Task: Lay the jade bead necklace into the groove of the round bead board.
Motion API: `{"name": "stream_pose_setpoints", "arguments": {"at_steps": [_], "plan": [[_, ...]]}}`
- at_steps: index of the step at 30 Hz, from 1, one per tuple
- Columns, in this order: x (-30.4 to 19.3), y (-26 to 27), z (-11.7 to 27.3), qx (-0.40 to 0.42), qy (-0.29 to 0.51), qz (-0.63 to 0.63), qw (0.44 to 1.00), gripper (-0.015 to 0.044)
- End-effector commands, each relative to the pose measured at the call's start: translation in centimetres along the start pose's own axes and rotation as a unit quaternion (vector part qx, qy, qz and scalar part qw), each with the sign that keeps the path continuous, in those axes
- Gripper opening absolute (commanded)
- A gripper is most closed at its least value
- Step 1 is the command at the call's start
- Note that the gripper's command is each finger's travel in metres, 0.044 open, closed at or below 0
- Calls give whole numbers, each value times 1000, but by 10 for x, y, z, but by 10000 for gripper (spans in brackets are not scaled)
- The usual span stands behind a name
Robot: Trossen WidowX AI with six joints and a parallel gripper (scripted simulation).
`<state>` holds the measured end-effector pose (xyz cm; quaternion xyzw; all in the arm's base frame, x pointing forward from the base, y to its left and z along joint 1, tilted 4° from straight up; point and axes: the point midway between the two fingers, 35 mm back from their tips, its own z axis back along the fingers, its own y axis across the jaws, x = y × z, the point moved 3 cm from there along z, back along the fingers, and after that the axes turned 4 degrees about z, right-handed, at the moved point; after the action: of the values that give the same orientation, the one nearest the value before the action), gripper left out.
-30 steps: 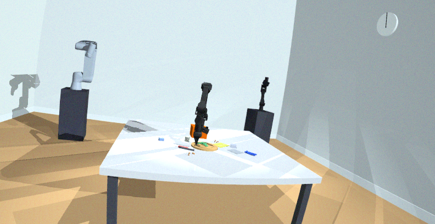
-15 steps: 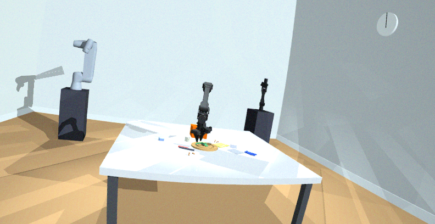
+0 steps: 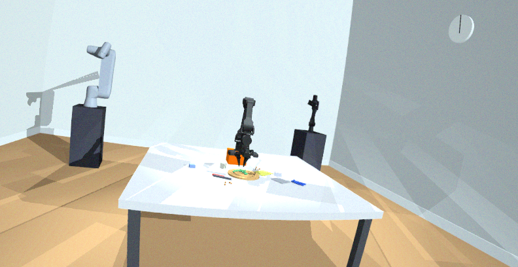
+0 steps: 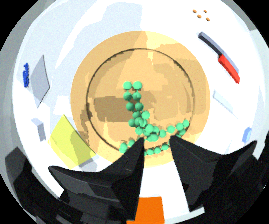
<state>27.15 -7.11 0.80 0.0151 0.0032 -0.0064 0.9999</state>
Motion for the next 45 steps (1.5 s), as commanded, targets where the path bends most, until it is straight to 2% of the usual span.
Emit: {"name": "stream_pose_setpoints", "arguments": {"at_steps": [1, 17, 22, 29, 45], "plan": [[-16, 28, 9, 2, 11, -358, 934, 120], [-16, 28, 9, 2, 11, -361, 932, 120], [-16, 28, -6, 2, 11, -361, 932, 120], [-12, 27, -2, 2, 2, -358, 934, 120], [-16, 28, -26, 2, 10, -361, 933, 120]]}}
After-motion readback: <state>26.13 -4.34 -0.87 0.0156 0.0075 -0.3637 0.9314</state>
